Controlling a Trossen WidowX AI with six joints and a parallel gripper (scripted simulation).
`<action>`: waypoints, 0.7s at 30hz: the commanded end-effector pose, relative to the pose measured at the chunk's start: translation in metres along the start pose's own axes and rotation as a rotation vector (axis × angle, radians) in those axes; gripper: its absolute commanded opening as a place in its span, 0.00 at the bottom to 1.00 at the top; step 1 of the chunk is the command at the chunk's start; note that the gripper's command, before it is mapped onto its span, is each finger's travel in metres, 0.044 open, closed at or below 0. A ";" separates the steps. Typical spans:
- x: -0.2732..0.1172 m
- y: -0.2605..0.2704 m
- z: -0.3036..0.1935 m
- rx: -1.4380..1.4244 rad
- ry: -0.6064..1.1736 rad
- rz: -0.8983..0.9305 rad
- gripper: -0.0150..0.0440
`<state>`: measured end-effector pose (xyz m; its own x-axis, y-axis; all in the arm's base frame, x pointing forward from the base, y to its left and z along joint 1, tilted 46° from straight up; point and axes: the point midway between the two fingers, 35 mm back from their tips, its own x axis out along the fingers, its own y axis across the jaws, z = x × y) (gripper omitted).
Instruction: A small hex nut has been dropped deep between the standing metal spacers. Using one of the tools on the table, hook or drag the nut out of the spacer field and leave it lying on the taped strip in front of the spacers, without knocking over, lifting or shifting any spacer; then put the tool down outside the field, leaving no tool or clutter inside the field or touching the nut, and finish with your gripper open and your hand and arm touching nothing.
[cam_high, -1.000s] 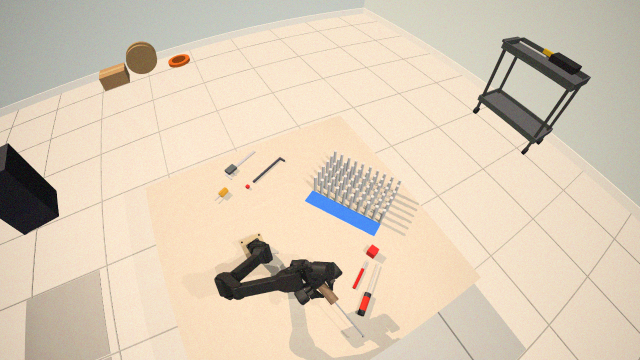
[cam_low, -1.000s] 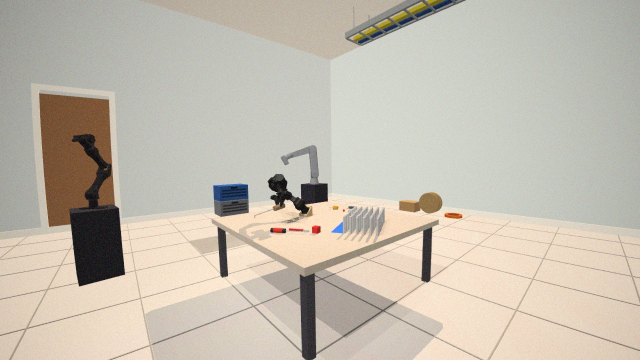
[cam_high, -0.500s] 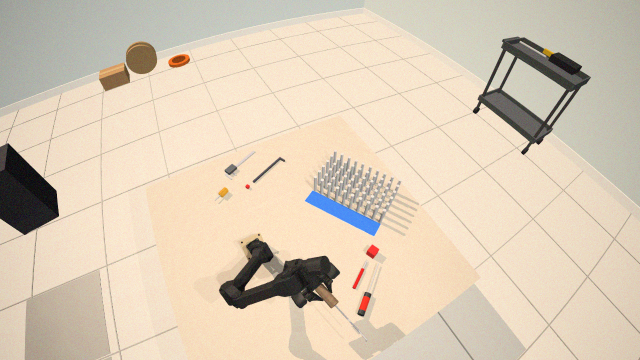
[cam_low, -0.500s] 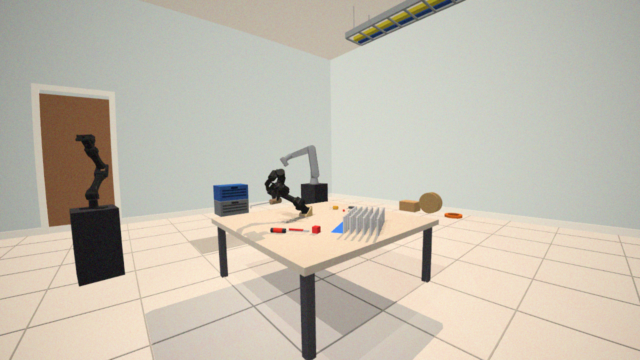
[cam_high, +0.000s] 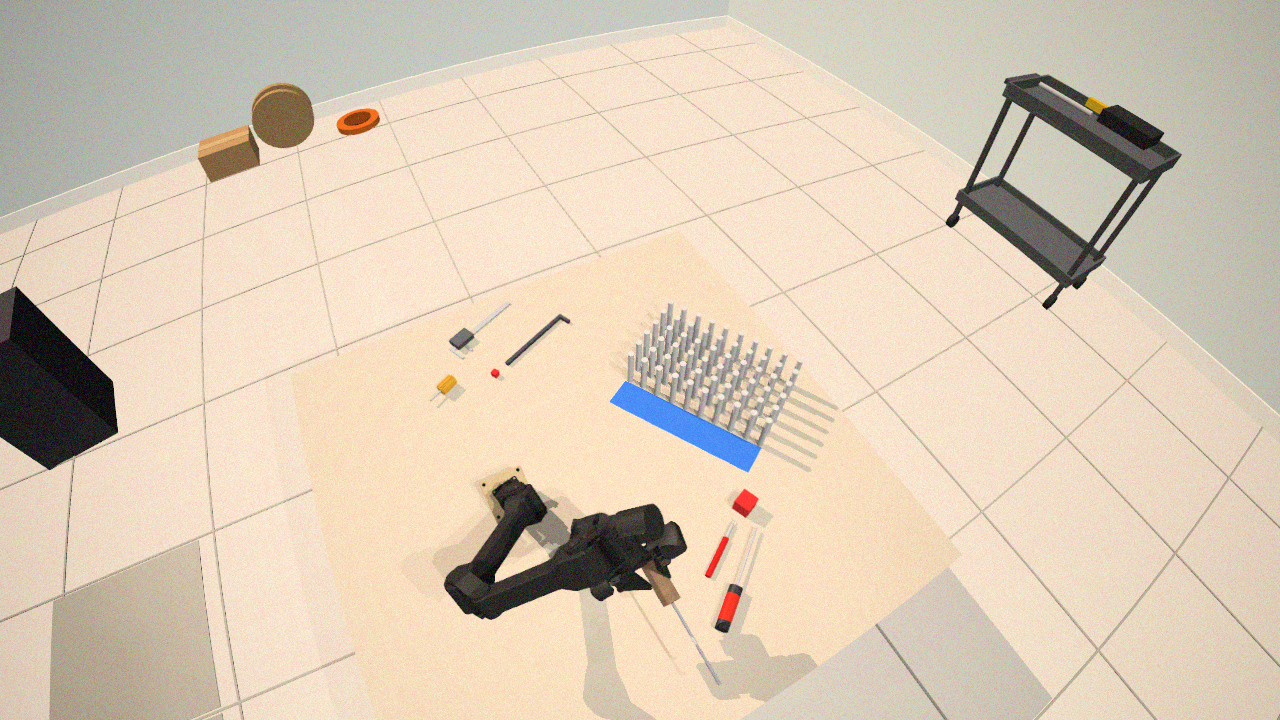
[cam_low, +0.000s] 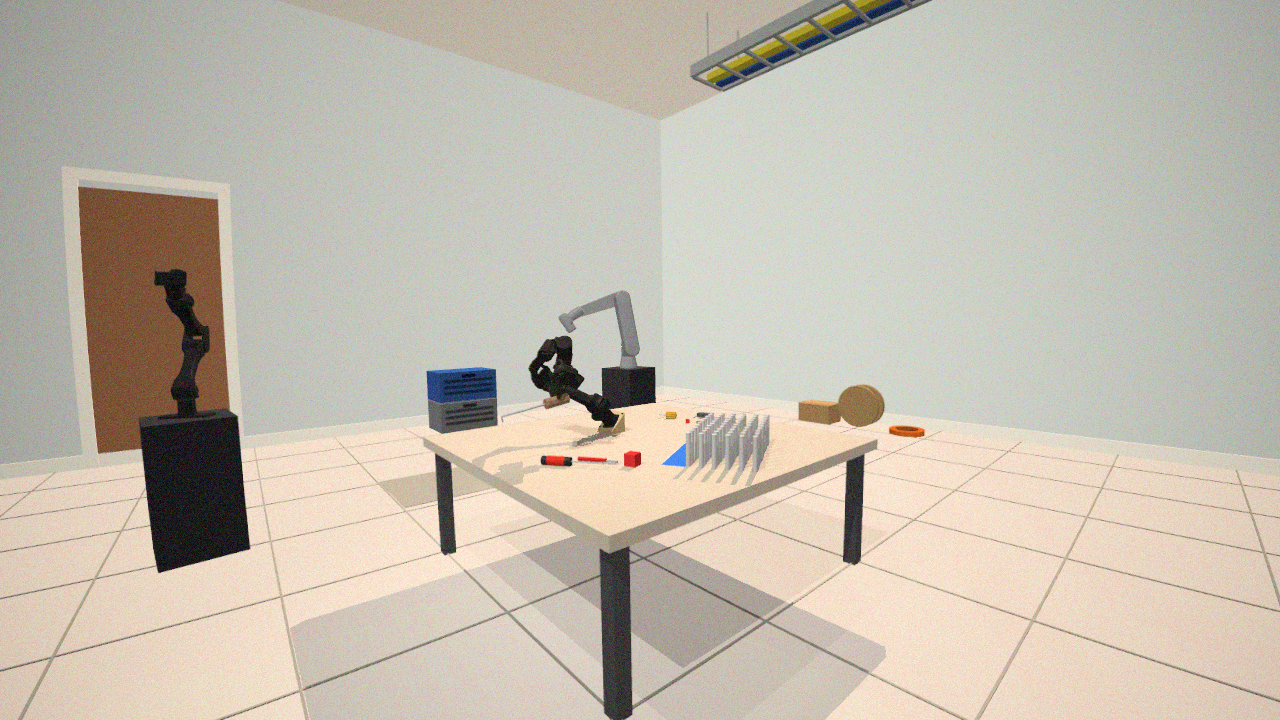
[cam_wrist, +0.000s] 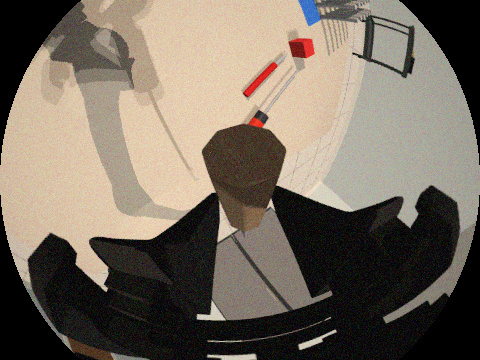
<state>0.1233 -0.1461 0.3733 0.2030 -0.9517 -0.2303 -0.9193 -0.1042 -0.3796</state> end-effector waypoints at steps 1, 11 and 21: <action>-0.001 -0.009 0.006 0.140 -0.033 -0.023 0.25; -0.002 -0.027 0.025 0.442 -0.127 -0.044 0.25; -0.007 -0.047 0.048 0.743 -0.241 -0.041 0.25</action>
<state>0.1714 -0.1265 0.3528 0.3464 -0.8736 -0.3418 -0.5423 0.1109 -0.8328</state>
